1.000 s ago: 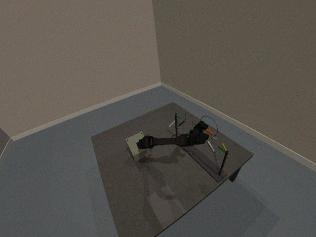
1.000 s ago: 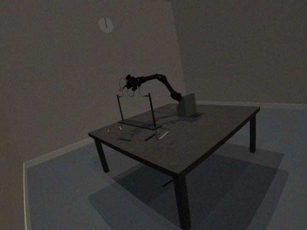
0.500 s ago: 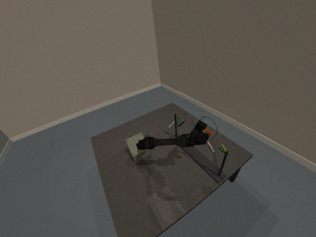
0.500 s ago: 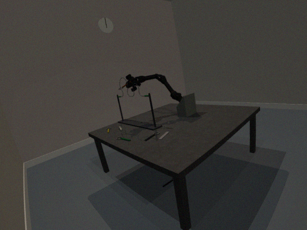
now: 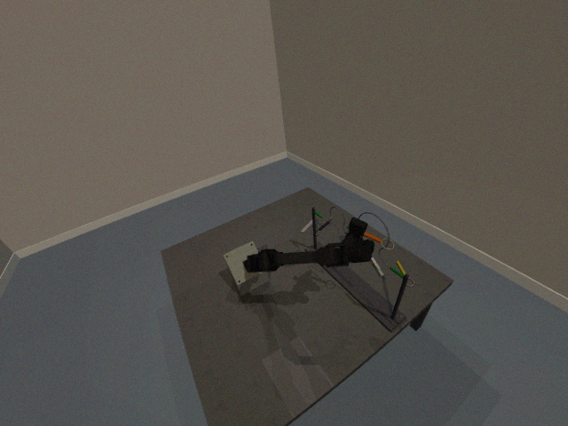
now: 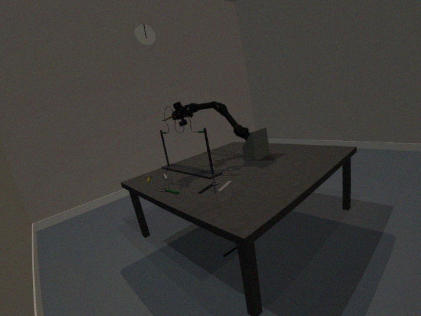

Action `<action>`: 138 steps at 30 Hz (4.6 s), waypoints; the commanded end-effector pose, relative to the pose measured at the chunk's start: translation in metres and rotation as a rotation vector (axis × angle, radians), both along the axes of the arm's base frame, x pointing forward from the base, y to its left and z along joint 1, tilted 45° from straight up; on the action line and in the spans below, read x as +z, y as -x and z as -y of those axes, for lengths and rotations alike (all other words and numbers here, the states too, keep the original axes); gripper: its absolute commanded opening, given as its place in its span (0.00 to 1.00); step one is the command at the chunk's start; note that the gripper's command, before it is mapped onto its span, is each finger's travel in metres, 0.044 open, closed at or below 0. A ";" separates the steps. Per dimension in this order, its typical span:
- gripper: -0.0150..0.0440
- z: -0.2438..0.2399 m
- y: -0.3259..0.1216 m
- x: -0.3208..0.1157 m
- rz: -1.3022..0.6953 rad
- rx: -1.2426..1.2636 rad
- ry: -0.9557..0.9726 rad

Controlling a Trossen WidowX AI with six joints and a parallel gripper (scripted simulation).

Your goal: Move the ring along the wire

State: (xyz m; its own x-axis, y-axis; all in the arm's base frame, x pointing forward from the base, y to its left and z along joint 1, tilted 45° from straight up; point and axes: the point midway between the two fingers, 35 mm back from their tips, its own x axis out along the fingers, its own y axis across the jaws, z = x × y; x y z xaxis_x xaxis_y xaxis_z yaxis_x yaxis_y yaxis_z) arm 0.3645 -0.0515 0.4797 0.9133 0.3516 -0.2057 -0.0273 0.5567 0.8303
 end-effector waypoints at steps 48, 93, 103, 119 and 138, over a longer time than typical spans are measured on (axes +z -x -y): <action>0.00 0.020 -0.002 -0.016 -0.013 -0.038 0.651; 0.00 0.041 -0.003 -0.018 -0.015 -0.085 1.220; 0.00 0.046 -0.003 -0.017 -0.013 -0.097 1.347; 0.00 0.053 -0.004 -0.014 -0.007 -0.117 1.550; 0.00 0.060 -0.004 -0.009 0.003 -0.142 1.791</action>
State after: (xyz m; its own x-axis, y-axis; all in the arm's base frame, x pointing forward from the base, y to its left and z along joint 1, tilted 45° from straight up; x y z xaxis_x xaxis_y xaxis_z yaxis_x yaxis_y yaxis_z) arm 0.3700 -0.1103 0.4687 0.9152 -0.3322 -0.2281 0.0888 0.7183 -0.6901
